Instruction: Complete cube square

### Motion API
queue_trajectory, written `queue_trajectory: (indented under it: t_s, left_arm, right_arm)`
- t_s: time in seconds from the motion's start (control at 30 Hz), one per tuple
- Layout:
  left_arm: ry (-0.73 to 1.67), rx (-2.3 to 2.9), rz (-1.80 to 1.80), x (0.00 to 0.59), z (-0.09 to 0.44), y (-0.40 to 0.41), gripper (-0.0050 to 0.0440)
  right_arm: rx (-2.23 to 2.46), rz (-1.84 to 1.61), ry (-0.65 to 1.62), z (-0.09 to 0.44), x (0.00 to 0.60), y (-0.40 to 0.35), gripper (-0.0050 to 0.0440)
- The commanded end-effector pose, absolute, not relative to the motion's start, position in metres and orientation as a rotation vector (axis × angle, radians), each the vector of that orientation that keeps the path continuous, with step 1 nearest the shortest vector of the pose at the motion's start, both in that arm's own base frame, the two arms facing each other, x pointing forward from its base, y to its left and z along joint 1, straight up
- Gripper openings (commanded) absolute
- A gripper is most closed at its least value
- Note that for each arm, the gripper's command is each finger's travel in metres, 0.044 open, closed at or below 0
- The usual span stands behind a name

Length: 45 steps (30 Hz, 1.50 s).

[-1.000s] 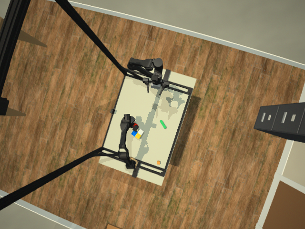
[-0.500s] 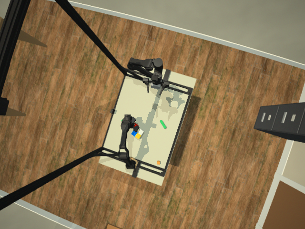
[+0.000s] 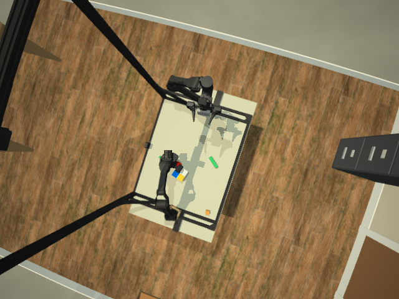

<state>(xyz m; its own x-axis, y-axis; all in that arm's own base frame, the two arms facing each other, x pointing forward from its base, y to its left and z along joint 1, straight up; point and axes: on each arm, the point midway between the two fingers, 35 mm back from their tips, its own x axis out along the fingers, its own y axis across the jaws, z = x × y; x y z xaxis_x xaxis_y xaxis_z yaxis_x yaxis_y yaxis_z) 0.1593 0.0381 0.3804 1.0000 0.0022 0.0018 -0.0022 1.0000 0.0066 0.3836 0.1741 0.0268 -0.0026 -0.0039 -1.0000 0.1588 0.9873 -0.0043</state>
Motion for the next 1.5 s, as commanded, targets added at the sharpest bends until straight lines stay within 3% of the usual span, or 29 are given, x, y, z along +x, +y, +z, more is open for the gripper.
queue_trajectory:
  t_s: [0.0, 0.53, 1.27, 1.47]
  left_arm:
    - [-0.001, -0.001, 0.000, 0.159, 0.380, 0.038, 0.0400]
    - [-0.001, -0.001, 0.000, 0.159, 0.380, 0.038, 0.0400]
    - [-0.001, -0.001, 0.000, 0.159, 0.380, 0.038, 0.0400]
    - [-0.001, -0.001, 0.000, 0.159, 0.380, 0.038, 0.0400]
  right_arm:
    - [0.122, -0.122, 1.567, 0.029, 0.383, 0.171, 0.0000]
    - [0.122, -0.122, 1.567, 0.029, 0.382, 0.165, 0.0000]
    - [0.123, -0.129, 1.569, 0.027, 0.390, 0.214, 0.0000]
    - [0.120, -0.123, 1.567, 0.062, 0.390, 0.213, 0.0000]
